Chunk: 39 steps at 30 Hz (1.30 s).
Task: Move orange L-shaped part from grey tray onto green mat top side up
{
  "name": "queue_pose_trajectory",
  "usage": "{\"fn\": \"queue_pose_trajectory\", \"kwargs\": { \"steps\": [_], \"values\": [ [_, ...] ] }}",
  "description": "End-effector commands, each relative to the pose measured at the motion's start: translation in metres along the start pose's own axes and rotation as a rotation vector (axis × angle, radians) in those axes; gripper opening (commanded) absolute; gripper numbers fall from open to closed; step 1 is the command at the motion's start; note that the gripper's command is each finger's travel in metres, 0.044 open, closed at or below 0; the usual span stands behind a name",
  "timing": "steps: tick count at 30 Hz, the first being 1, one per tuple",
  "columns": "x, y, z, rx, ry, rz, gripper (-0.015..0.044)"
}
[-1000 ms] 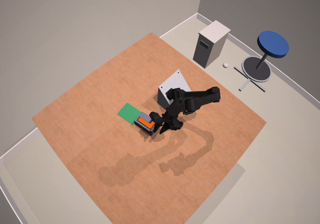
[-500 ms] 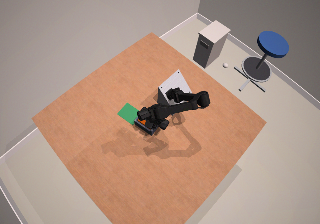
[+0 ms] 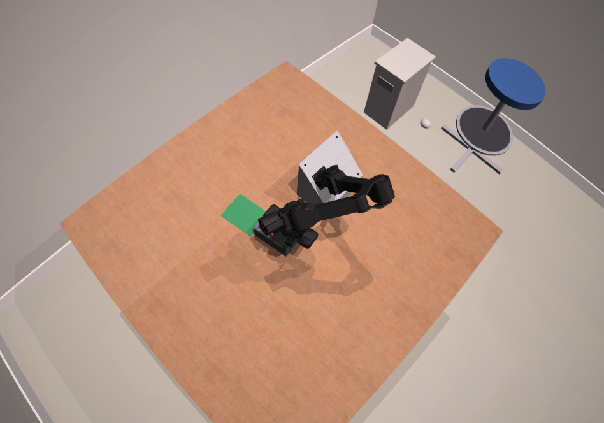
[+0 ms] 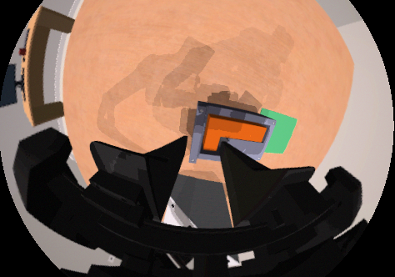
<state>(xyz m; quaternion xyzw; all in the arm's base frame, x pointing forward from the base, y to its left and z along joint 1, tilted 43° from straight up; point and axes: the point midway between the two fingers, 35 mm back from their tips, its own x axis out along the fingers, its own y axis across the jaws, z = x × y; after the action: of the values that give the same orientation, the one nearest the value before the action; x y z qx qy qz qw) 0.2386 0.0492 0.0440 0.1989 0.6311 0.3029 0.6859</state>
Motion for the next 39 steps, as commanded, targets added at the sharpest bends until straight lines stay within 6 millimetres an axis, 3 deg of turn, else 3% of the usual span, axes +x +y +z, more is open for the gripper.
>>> {"fn": "queue_pose_trajectory", "kwargs": {
  "steps": [1, 39],
  "values": [
    [0.04, 0.003, -0.006, 0.011, 0.014, 0.014, 0.018],
    [0.084, 0.005, -0.008, 0.011, 0.014, 0.019, 0.018]
  ]
}}
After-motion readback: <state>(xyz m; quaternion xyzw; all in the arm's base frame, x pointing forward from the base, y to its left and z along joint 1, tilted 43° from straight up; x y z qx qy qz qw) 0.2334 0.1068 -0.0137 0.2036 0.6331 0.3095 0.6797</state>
